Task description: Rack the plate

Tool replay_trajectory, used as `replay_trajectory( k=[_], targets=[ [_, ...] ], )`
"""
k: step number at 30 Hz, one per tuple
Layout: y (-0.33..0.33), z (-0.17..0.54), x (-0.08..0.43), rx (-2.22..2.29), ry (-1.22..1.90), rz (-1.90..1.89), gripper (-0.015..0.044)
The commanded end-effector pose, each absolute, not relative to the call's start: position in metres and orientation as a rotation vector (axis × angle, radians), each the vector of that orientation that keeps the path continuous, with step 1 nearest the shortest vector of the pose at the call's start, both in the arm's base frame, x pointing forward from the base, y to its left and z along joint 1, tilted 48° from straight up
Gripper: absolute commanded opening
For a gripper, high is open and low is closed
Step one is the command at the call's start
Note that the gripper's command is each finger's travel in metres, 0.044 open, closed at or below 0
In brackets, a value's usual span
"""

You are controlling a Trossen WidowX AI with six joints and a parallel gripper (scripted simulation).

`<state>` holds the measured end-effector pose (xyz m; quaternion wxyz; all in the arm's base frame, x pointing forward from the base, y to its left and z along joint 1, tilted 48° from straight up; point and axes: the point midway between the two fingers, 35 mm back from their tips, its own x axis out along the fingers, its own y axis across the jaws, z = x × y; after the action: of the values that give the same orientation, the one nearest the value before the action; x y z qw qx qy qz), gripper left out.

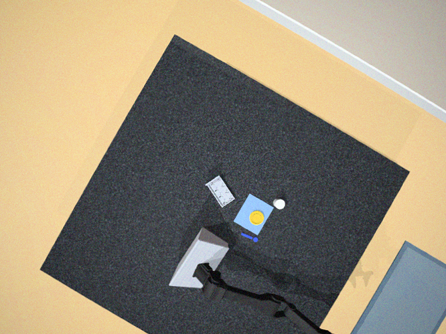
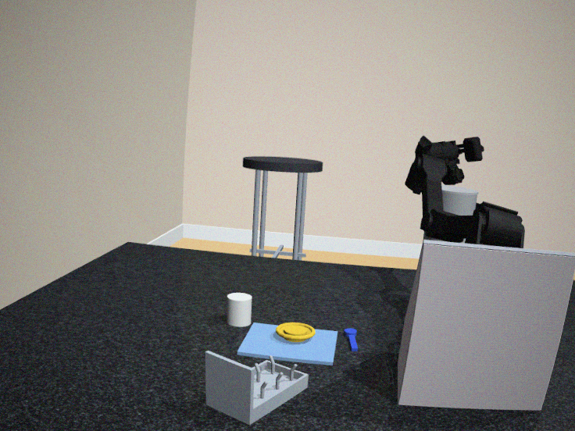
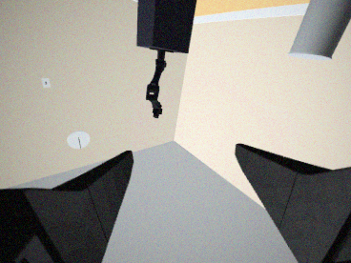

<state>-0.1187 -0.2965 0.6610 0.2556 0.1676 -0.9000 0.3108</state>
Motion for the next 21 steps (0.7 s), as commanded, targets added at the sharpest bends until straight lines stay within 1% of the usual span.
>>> replay_trajectory(
  k=[1,7,15,21],
  targets=[
    [-0.296,0.661,-0.119,0.453,-2.442,0.844,0.04],
    [-0.265,0.672,-0.123,0.392,-2.388,0.851,0.04],
    [-0.199,0.697,-0.132,0.266,-2.252,0.898,0.04],
    [-0.146,0.713,-0.13,0.188,-2.115,0.966,0.04]
  ],
)
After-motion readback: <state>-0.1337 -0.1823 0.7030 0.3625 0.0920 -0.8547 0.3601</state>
